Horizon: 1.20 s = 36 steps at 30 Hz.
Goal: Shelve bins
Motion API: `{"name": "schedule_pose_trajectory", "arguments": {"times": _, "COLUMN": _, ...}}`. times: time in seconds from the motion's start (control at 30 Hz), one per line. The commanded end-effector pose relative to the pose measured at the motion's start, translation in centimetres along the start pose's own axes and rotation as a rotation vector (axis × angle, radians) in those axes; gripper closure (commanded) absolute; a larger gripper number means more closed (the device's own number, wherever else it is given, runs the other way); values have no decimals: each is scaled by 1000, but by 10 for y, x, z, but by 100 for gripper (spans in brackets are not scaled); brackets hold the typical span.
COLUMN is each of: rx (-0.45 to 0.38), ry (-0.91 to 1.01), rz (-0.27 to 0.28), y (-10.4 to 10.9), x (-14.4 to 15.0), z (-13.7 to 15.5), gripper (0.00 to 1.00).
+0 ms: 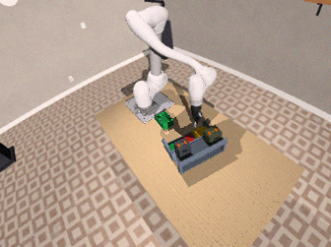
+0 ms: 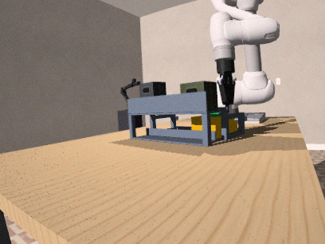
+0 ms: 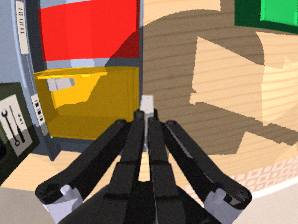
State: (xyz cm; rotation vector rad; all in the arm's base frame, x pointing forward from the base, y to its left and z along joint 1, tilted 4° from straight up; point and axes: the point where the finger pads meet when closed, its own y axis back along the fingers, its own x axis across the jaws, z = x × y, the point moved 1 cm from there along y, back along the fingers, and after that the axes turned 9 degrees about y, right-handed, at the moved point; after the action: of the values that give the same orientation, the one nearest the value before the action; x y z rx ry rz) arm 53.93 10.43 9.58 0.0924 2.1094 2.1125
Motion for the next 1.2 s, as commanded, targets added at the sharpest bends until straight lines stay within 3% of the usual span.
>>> {"name": "schedule_pose_trajectory", "arguments": {"times": 0.0, "rx": 0, "ry": -5, "rz": 10, "y": 2, "x": 6, "z": 1, "gripper": 90}}
{"name": "schedule_pose_trajectory", "arguments": {"times": 0.53, "rx": -1, "ry": -4, "rz": 10, "y": 46, "x": 6, "z": 1, "gripper": 90}}
{"name": "schedule_pose_trajectory", "arguments": {"times": 1.17, "rx": -1, "ry": -4, "rz": 10, "y": 59, "x": 6, "z": 1, "gripper": 90}}
